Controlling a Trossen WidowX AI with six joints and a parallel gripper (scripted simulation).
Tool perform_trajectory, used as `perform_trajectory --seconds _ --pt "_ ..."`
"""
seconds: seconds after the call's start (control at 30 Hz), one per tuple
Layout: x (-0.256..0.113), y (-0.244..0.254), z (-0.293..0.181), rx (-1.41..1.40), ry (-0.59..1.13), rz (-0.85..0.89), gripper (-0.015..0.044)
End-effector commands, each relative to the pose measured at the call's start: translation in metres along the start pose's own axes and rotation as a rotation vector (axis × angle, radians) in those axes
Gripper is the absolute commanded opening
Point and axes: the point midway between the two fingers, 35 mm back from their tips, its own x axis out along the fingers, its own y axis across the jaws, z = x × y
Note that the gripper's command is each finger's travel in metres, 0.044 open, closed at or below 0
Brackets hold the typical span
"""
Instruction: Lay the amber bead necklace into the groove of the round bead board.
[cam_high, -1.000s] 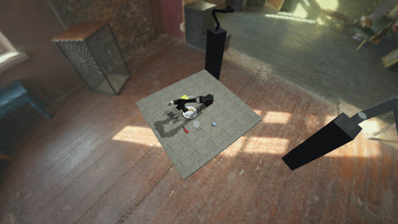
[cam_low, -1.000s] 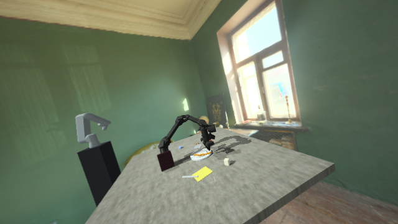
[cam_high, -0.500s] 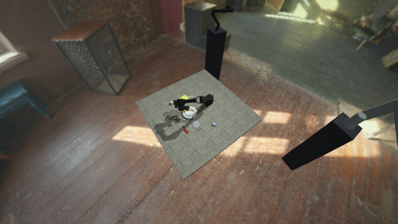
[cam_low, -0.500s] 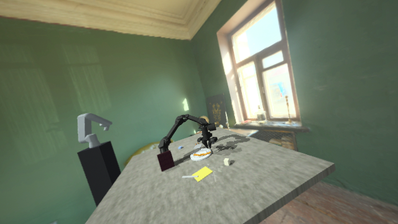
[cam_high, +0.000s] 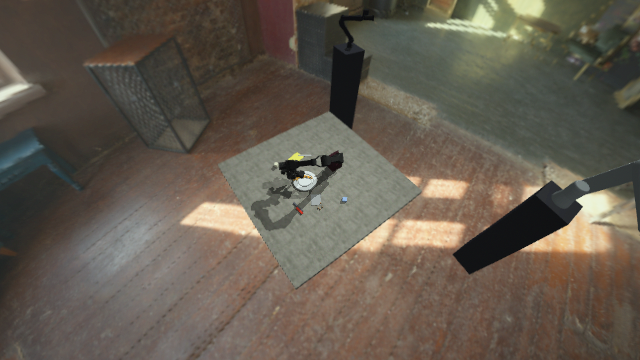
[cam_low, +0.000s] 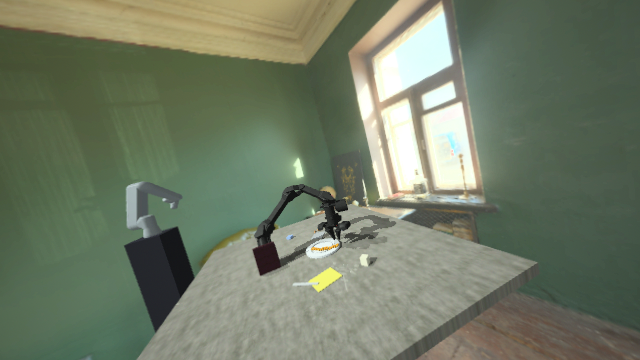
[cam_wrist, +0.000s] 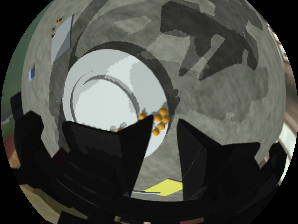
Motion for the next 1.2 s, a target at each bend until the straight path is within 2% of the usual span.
perform_trajectory --seconds 0.0,0.6,0.77,1.17 --pt "0.006 0.0 0.0 0.005 -0.001 0.003 0.012" --pt "0.029 0.002 0.0 0.008 -0.003 0.009 0.012" --pt "0.027 0.002 0.0 0.0 0.001 0.005 0.0" --pt "0.027 0.002 0.0 0.0 0.001 0.005 0.0"
